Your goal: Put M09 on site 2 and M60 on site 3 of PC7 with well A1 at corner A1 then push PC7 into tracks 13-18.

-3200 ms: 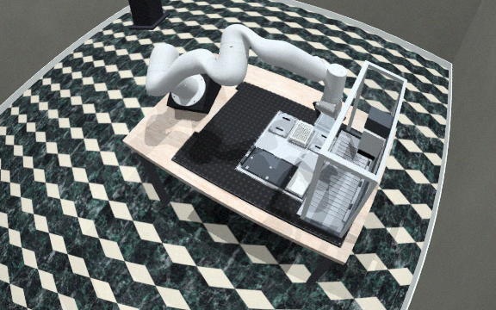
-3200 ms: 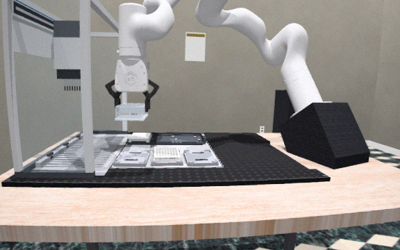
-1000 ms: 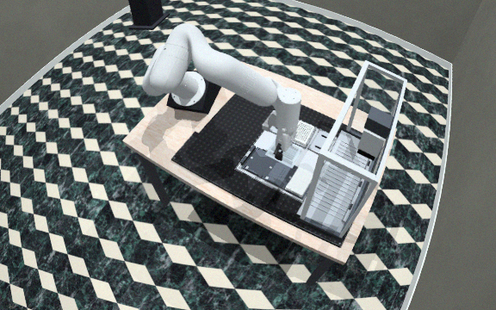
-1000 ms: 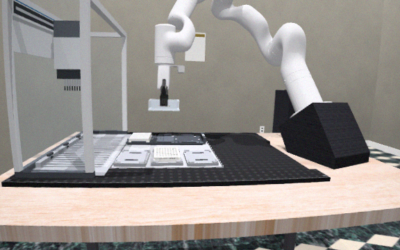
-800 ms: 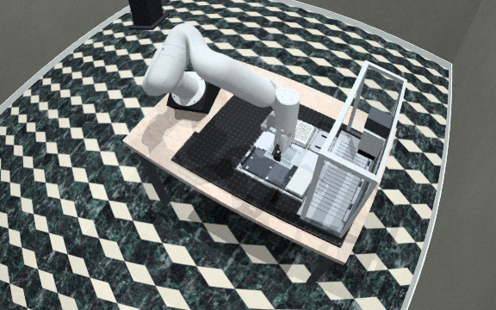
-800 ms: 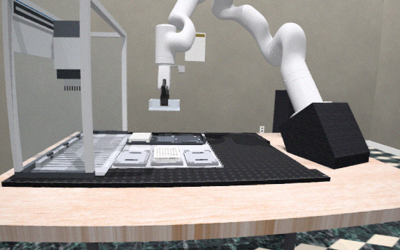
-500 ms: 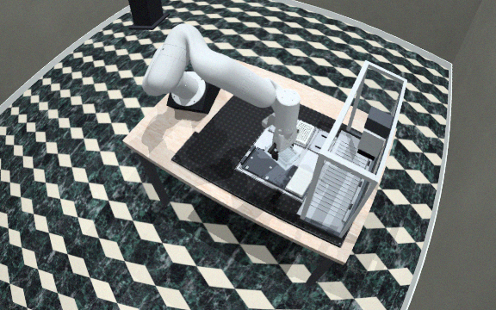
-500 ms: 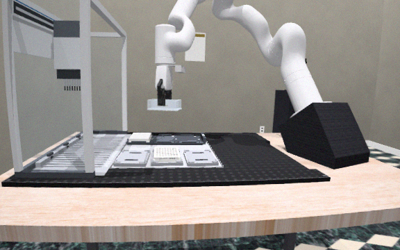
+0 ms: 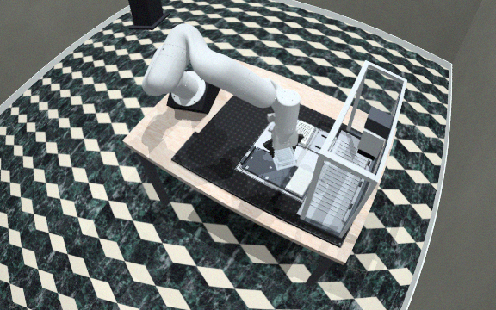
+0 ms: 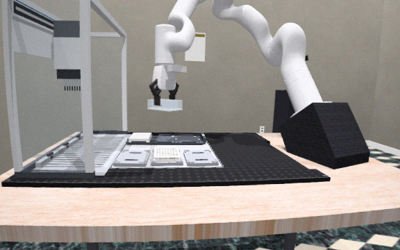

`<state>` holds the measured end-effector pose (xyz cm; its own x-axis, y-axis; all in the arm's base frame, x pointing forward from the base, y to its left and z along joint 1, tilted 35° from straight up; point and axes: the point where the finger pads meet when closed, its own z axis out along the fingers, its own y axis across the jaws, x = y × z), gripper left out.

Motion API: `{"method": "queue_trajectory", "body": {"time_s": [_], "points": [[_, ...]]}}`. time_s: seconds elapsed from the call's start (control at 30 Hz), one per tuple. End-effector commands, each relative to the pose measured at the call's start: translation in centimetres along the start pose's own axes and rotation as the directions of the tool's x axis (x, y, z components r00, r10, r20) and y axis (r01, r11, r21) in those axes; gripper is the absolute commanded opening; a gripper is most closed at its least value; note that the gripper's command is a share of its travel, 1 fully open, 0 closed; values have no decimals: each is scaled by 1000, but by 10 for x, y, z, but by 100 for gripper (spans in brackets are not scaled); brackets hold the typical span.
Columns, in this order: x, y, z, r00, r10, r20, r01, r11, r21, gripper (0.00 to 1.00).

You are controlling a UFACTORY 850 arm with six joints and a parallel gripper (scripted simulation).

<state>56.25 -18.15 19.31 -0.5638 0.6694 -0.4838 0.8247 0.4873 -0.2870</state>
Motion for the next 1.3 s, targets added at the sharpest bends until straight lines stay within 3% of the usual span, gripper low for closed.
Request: {"method": "queue_trajectory", "body": {"time_s": [0.0,0.23,0.5,0.57,0.83,1.27], "points": [[-1,0,-1,998,69,12,-69,998,-3,0],[-1,0,-1,955,298,11,-298,955,-6,0],[-1,0,-1,842,539,9,-539,842,-8,0],[-1,0,-1,842,539,9,-539,842,-8,0],[-1,0,-1,670,742,7,-742,671,-11,0],[-1,0,-1,668,744,7,-744,668,-10,0]]}}
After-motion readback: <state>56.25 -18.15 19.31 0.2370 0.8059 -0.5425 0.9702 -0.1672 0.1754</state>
